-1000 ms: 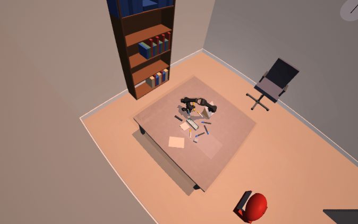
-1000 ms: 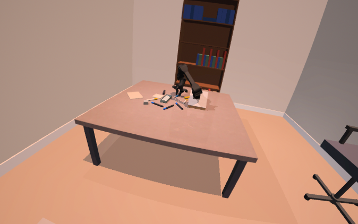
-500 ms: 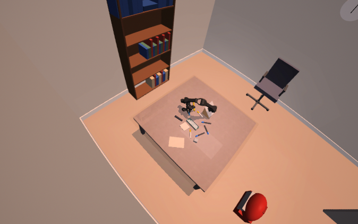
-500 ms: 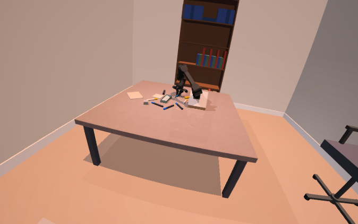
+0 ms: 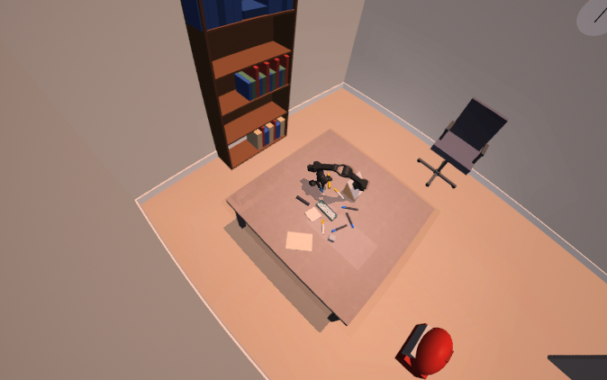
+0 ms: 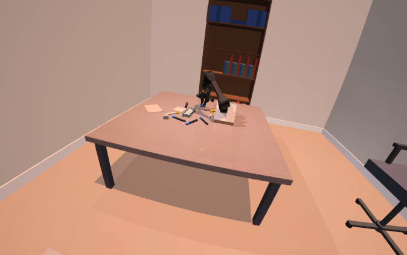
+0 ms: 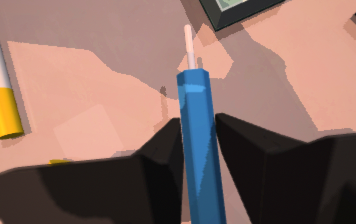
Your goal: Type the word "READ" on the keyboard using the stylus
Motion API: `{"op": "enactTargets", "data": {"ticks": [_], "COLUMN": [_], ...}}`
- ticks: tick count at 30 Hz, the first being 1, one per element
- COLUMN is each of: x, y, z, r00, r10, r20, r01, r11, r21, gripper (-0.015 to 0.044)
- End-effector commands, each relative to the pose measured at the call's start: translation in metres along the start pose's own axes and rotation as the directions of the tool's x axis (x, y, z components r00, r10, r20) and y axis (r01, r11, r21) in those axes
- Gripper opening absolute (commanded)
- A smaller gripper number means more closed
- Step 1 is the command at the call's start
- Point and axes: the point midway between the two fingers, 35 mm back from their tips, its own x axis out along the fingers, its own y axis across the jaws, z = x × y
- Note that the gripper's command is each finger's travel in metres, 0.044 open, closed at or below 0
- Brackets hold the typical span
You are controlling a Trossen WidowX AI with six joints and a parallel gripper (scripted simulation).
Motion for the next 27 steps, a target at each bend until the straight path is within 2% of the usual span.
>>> {"op": "enactTargets", "data": {"ticks": [1,5,13,27], "x": [-0.010,-0.007,0.000,0.015], "y": [-0.002,-0.002,-0.008,-0.018], "z": [0.005,0.006,0.030,0.077], "r00": [1.000,1.000,0.962,0.760], "r10": [-0.001,0.007,0.163,0.305], "r20": [-0.011,-0.022,-0.219,-0.574], "r01": [0.000,-0.007,-0.162,-0.310], "r11": [1.000,1.000,0.987,0.946], "r21": [-0.014,-0.007,0.021,0.092], "gripper": [0.0000,0.0000,0.0000,0.0000]}}
